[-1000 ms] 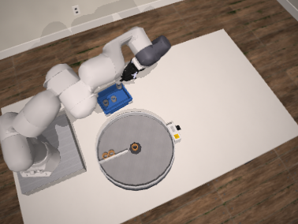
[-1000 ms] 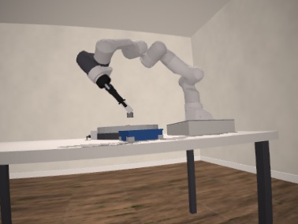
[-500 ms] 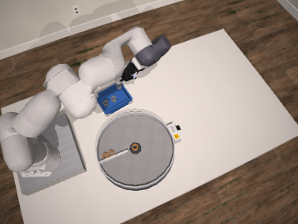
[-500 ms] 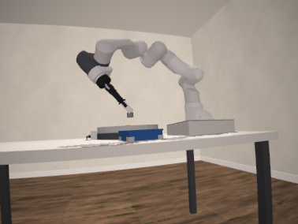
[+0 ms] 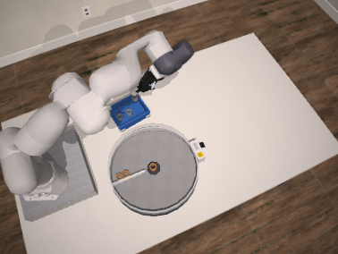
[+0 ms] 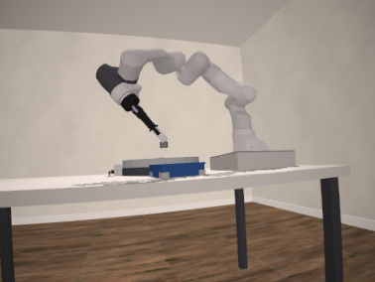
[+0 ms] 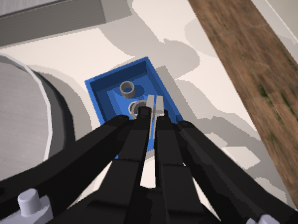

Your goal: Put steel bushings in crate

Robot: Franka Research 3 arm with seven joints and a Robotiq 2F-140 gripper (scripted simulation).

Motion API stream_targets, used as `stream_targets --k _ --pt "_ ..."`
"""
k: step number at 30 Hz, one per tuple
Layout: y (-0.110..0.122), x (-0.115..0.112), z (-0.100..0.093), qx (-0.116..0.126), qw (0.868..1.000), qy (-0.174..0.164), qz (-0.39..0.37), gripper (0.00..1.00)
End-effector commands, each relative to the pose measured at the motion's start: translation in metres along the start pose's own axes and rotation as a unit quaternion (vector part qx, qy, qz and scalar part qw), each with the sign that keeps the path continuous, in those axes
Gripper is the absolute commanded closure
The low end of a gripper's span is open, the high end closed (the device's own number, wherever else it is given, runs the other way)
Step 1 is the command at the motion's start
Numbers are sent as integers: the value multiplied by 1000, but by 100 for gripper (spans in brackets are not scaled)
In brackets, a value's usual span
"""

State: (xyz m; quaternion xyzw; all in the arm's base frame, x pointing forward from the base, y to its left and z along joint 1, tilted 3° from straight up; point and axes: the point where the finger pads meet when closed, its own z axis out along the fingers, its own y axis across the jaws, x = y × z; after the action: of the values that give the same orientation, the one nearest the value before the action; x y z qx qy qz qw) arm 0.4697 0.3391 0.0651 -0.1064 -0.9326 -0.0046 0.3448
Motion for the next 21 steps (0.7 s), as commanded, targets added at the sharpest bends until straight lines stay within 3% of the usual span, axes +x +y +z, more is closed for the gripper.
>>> stream_targets --k 1,7,16,21 --pt "1 1 -1 -1 1000 1 2 100" --pt "1 -2 3 -1 1000 1 2 100" --pt "0 -31 38 -1 1000 1 2 100" --pt "0 -36 45 -1 1000 1 2 100"
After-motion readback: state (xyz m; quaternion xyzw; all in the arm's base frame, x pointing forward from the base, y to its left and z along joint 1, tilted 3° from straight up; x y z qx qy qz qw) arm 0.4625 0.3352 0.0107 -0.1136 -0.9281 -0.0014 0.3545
